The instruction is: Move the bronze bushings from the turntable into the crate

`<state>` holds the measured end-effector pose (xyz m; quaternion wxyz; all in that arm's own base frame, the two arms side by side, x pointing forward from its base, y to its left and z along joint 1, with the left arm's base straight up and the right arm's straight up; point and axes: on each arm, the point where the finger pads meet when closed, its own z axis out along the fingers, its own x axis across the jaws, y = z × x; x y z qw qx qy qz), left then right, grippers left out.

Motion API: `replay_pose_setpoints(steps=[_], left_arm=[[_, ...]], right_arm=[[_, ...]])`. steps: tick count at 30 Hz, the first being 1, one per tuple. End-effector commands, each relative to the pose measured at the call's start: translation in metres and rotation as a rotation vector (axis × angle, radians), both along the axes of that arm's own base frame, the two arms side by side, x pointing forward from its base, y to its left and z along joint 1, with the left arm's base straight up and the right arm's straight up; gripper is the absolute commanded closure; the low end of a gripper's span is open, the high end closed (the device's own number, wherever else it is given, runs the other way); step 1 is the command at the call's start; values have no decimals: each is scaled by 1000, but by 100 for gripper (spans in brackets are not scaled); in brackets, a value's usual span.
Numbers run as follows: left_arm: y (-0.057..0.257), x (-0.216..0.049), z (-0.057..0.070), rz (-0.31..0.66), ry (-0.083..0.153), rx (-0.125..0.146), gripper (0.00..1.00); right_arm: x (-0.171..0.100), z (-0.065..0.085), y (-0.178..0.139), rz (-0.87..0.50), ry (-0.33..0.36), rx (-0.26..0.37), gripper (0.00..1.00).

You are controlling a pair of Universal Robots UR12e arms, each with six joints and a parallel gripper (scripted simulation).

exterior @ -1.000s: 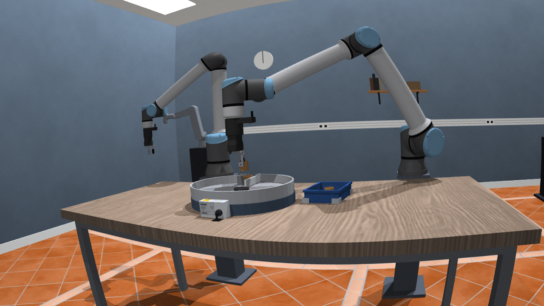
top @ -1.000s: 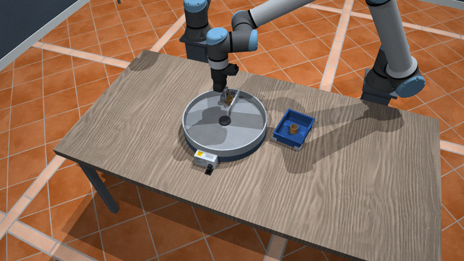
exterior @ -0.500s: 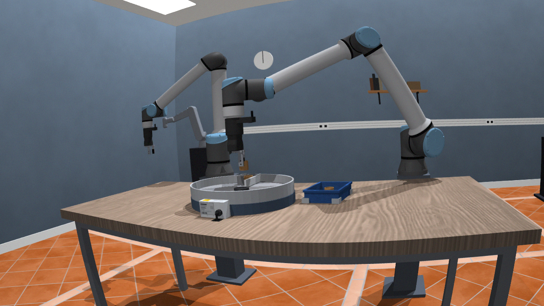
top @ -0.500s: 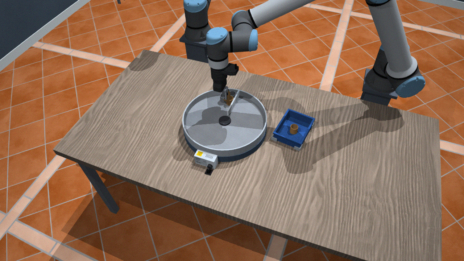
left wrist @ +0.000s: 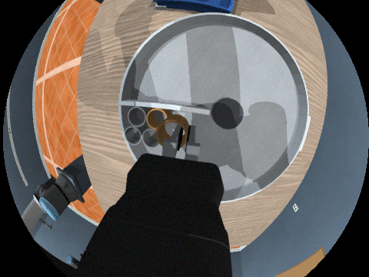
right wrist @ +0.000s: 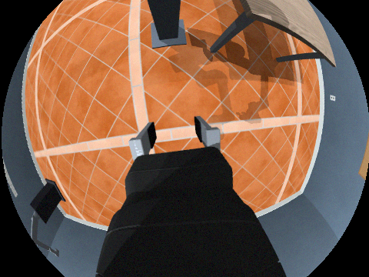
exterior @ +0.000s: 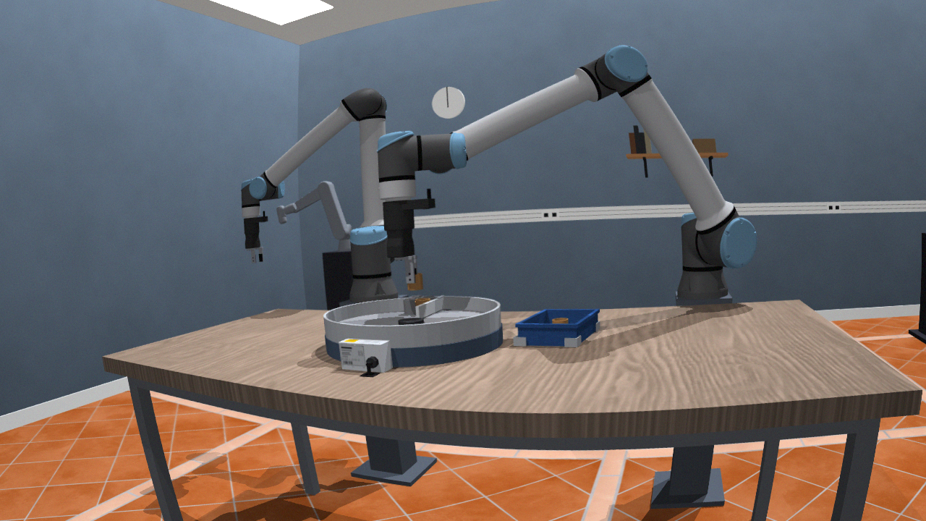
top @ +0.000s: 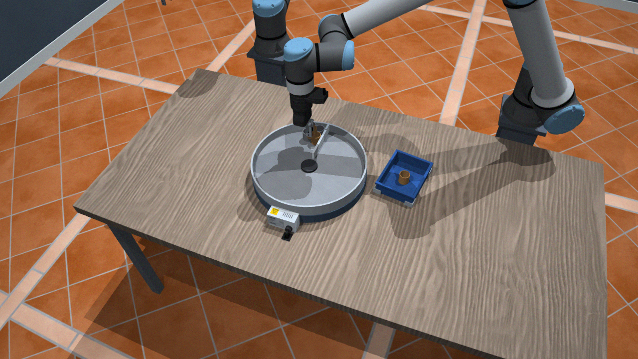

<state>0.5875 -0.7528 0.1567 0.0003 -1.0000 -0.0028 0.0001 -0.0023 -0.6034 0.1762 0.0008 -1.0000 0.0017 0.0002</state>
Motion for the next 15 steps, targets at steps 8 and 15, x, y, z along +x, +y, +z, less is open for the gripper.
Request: replay_pose_setpoints(steps=[8,15], left_arm=[[2,0,2,0,-1,-2,100],[9,-1,2,0,-1,-2,100]], right_arm=[[0,1,-1,0,0,-2,0],[0,1,-1,0,0,-2,0]])
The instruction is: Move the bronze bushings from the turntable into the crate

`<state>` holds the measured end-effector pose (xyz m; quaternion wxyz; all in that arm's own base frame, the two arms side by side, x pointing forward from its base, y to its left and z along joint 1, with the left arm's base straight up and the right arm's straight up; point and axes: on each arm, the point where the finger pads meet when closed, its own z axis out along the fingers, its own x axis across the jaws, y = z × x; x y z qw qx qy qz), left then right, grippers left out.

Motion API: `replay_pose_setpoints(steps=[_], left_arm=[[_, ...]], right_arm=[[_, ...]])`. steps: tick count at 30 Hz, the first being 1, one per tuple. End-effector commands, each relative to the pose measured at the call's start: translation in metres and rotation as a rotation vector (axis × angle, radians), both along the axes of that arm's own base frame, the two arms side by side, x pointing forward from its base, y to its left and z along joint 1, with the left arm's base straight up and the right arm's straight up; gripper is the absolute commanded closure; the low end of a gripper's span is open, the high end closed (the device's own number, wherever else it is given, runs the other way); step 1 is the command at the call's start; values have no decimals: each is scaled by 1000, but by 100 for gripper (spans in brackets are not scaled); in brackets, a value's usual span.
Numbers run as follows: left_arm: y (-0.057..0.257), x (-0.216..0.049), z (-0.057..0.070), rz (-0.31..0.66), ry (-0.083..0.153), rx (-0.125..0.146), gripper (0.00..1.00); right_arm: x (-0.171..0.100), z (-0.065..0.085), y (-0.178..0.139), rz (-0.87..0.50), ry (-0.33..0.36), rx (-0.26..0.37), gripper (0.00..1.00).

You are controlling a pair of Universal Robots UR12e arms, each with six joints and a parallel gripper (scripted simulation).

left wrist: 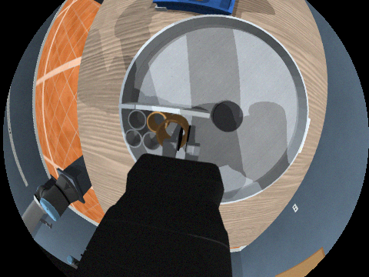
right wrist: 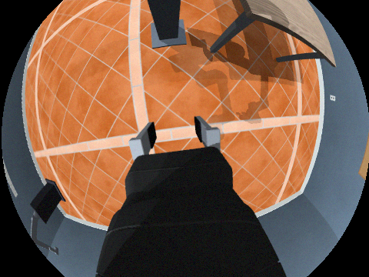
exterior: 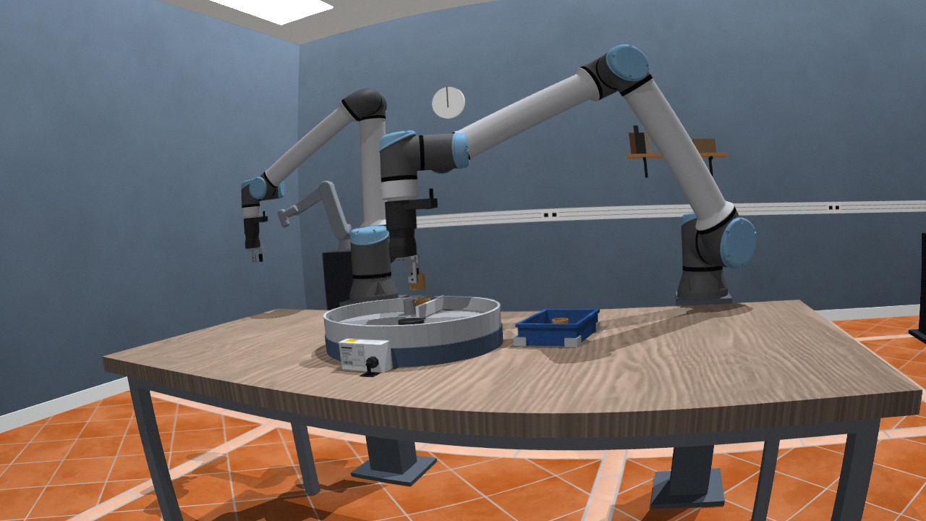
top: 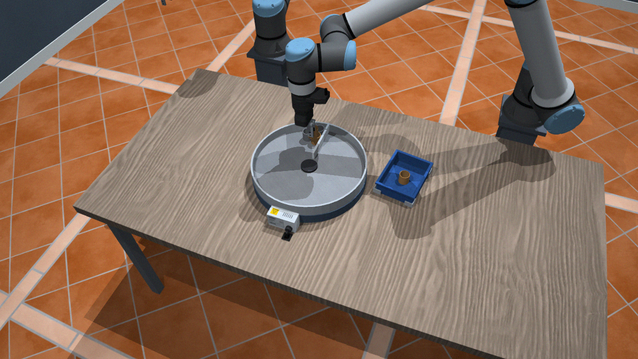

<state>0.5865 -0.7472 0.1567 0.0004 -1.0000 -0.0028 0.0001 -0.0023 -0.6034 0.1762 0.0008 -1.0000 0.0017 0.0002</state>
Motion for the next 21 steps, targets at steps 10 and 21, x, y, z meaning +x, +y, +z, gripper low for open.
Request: replay_pose_setpoints(steps=[10,21], left_arm=[[39,-6,2,0,-1,-2,100],[94,-15,2,0,-1,-2,100]], right_arm=[[0,1,-1,0,0,-2,0],[0,1,-1,0,0,-2,0]])
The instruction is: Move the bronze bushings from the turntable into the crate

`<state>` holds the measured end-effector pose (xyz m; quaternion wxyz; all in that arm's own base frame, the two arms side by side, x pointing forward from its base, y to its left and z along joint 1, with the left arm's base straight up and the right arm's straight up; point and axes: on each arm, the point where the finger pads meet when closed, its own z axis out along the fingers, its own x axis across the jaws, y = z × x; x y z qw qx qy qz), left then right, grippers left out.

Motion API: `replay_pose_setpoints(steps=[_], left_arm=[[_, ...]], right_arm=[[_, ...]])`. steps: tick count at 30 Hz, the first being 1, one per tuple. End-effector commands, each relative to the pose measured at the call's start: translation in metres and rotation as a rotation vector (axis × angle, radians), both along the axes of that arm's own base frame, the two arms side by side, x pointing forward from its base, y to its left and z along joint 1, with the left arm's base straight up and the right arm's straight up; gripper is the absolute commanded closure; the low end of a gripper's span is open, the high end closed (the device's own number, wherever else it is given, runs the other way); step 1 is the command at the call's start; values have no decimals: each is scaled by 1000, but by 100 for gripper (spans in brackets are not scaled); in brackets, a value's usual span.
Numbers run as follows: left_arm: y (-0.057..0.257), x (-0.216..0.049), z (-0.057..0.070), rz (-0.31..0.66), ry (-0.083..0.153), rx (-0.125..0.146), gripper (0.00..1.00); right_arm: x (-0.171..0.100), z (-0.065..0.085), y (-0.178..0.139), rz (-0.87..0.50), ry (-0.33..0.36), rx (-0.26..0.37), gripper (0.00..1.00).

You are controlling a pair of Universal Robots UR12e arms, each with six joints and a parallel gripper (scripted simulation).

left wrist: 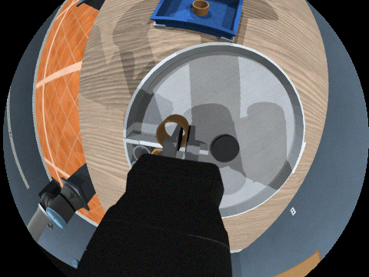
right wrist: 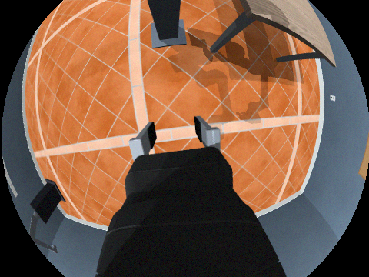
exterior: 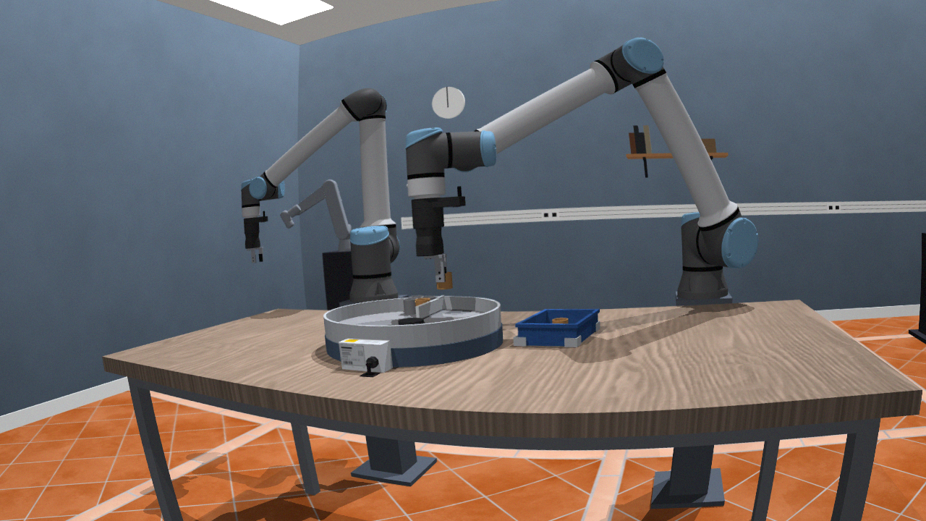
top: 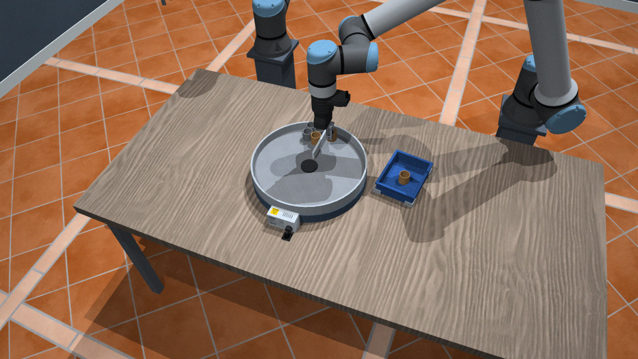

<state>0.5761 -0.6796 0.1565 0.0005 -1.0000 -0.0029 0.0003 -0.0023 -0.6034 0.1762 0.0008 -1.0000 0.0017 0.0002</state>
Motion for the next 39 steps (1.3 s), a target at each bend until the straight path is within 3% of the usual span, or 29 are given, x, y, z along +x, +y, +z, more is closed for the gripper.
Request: replay_pose_setpoints(steps=[1,27,39], left_arm=[[34,-5,2,0,-2,-3,100],[228,-36,1,0,-2,-2,100],[276,-44,1,0,-2,-2,100]], right_arm=[[0,1,-1,0,0,-2,0],[0,1,-1,0,0,-2,0],[0,1,-1,0,0,-2,0]])
